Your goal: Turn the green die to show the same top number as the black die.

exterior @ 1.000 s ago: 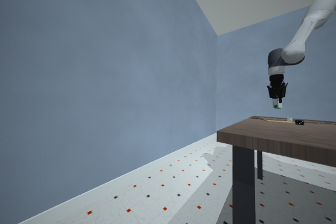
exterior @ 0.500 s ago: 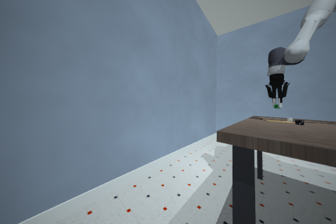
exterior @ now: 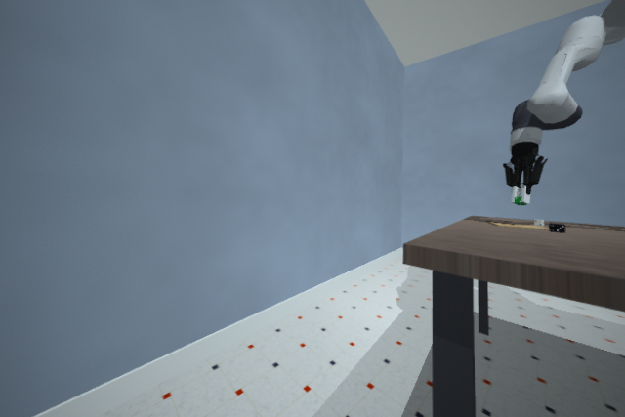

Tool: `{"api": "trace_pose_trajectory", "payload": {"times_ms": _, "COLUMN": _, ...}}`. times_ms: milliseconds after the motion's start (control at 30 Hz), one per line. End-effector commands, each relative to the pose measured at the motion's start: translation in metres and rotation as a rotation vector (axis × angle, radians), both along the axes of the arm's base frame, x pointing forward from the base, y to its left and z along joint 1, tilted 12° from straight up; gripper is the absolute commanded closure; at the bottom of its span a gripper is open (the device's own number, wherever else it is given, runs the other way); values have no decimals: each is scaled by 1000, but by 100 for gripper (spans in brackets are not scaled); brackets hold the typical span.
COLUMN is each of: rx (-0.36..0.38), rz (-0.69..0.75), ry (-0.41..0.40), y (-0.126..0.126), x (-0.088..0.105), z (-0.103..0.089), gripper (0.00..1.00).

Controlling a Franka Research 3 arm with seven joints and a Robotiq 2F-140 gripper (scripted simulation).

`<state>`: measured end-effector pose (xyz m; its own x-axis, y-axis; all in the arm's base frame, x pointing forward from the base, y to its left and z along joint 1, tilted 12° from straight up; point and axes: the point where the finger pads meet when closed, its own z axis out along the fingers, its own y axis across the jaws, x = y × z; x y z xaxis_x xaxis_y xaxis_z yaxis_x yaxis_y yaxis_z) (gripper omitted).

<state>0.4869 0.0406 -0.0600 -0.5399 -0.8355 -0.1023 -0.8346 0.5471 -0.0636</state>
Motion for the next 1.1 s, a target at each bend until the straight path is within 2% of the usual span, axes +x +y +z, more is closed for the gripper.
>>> {"api": "trace_pose_trajectory", "payload": {"times_ms": 0, "rx": -22, "rz": 153, "ry": -66, "y": -3, "x": 15, "z": 9, "gripper": 87}}
{"api": "trace_pose_trajectory", "payload": {"times_ms": 167, "rx": 110, "rz": 173, "ry": -120, "y": -4, "x": 11, "z": 5, "gripper": 87}}
{"api": "trace_pose_trajectory", "payload": {"times_ms": 267, "rx": 161, "rz": 178, "ry": -146, "y": -5, "x": 10, "z": 4, "gripper": 87}}
{"api": "trace_pose_trajectory", "payload": {"times_ms": 500, "rx": 205, "rz": 181, "ry": -177, "y": -6, "x": 12, "z": 7, "gripper": 87}}
{"api": "trace_pose_trajectory", "payload": {"times_ms": 700, "rx": 412, "rz": 202, "ry": -279, "y": -11, "x": 8, "z": 4, "gripper": 87}}
{"api": "trace_pose_trajectory", "payload": {"times_ms": 1000, "rx": 584, "rz": 217, "ry": -374, "y": -16, "x": 7, "z": 4, "gripper": 87}}
{"api": "trace_pose_trajectory", "payload": {"times_ms": 1067, "rx": 584, "rz": 217, "ry": -374, "y": -16, "x": 7, "z": 4, "gripper": 87}}
